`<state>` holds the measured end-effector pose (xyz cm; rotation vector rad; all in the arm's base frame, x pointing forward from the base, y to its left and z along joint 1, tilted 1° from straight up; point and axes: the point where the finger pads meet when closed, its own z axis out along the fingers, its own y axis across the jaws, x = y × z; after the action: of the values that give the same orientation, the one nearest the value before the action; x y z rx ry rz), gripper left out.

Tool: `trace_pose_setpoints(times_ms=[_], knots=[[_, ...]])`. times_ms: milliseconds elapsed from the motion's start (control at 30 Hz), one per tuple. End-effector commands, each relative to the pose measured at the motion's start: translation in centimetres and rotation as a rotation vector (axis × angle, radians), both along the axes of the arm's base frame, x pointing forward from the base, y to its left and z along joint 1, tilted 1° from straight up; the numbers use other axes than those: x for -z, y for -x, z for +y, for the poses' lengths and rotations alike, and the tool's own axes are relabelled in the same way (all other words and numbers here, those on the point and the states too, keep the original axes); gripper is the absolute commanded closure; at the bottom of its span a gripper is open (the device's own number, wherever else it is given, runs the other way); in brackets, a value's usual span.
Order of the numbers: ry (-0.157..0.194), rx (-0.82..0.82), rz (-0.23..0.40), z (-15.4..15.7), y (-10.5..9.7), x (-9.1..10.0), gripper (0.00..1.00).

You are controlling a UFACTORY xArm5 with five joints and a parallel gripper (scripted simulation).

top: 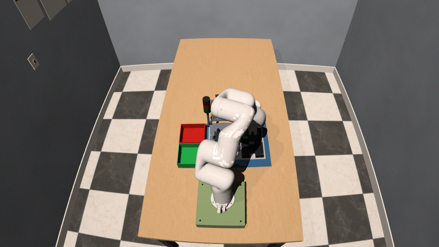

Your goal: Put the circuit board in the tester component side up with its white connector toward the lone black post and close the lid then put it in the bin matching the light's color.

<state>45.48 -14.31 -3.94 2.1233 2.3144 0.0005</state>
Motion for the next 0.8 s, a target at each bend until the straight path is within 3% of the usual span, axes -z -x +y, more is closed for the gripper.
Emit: trace_pose_setpoints(times_ms=[0,767], knots=[[0.001,0.000,-0.004,-0.05,-0.14,-0.13,0.11],[0.001,0.000,-0.004,-0.05,-0.14,-0.13,0.18]])
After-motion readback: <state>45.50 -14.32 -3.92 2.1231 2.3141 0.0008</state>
